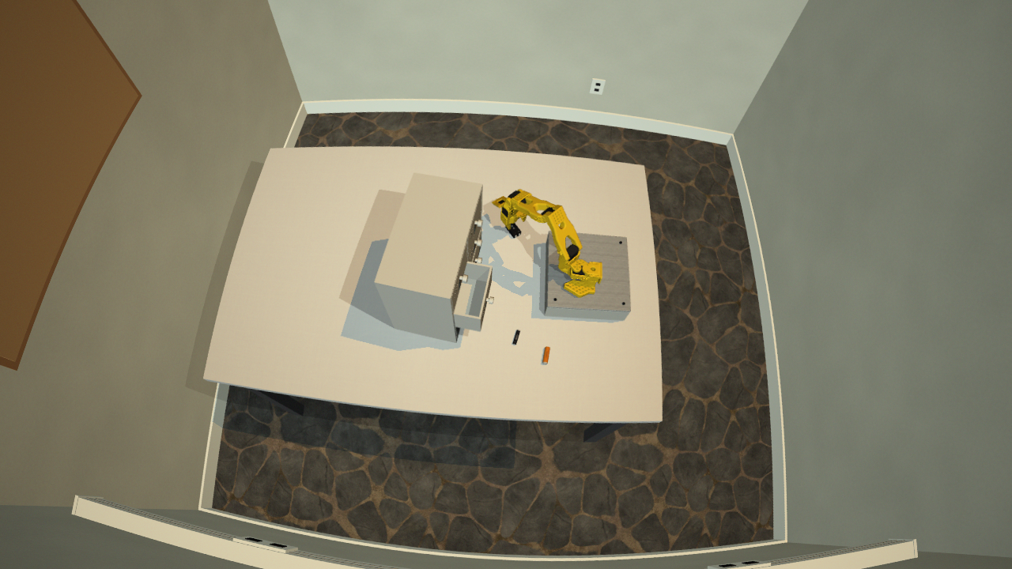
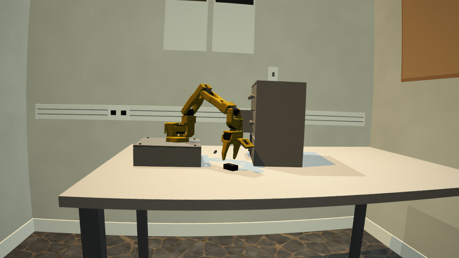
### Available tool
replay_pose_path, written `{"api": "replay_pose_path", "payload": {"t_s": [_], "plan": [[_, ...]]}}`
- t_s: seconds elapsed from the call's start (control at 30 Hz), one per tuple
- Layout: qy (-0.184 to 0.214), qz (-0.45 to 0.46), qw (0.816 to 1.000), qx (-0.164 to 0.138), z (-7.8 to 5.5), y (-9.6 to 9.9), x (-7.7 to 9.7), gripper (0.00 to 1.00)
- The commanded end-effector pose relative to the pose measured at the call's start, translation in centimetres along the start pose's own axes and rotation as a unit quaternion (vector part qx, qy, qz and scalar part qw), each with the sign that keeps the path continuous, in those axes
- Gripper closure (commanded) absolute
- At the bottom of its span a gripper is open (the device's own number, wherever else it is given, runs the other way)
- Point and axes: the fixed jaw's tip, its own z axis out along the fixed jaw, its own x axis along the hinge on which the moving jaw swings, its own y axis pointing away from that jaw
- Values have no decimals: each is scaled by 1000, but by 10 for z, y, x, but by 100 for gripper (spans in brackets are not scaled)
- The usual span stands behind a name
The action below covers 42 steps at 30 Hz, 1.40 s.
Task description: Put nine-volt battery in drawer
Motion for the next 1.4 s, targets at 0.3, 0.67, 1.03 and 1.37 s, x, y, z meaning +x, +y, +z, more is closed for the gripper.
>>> {"api": "replay_pose_path", "payload": {"t_s": [0.3,0.67,1.03,1.37], "plan": [[2,5,1000,0,16,0,-2,70],[2,5,1000,0,16,0,-2,70],[2,5,1000,0,29,1,-2,70],[2,5,1000,0,30,1,-2,70]]}}
